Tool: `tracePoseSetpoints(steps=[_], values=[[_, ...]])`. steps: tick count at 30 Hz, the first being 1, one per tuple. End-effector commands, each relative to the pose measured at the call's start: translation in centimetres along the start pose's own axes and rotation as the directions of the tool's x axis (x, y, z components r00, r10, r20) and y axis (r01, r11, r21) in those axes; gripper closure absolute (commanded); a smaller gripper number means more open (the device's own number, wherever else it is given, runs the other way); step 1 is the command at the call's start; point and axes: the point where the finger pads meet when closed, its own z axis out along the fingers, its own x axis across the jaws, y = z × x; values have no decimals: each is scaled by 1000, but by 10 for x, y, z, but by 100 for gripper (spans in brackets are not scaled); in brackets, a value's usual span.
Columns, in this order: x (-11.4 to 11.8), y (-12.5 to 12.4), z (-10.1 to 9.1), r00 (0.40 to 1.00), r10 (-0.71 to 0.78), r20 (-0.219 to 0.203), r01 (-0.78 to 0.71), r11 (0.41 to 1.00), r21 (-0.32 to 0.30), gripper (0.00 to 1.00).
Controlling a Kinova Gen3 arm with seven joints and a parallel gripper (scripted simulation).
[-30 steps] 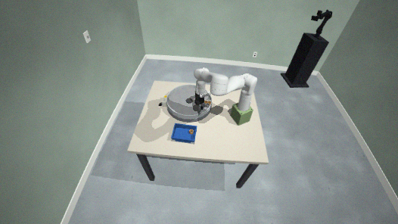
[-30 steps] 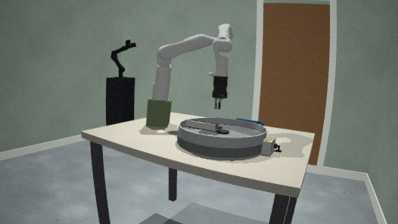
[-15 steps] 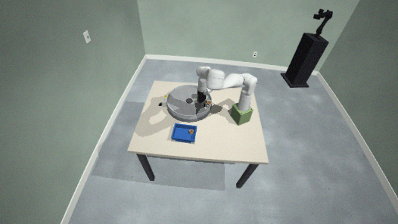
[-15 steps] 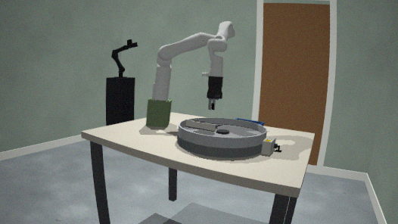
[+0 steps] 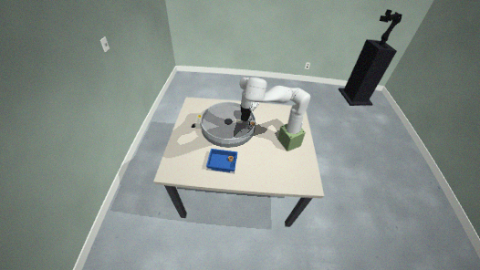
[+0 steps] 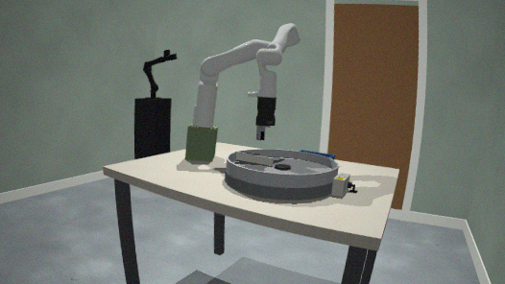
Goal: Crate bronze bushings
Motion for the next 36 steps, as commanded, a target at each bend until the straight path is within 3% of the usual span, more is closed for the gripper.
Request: tracePoseSetpoints(steps=[1, 5, 10, 22, 27, 36], values=[[-1, 1, -1, 1000, 7, -3, -7, 1000, -2, 60], [-1, 1, -1, 1000, 7, -3, -7, 1000, -2, 60], [-43, -3, 1, 972, -236, -2, 236, 972, -3, 60], [-43, -3, 1, 972, -236, -2, 236, 972, -3, 60], [-43, -3, 19, 972, -233, -2, 233, 972, -3, 60], [-43, -3, 19, 972, -233, -2, 233, 972, -3, 60]])
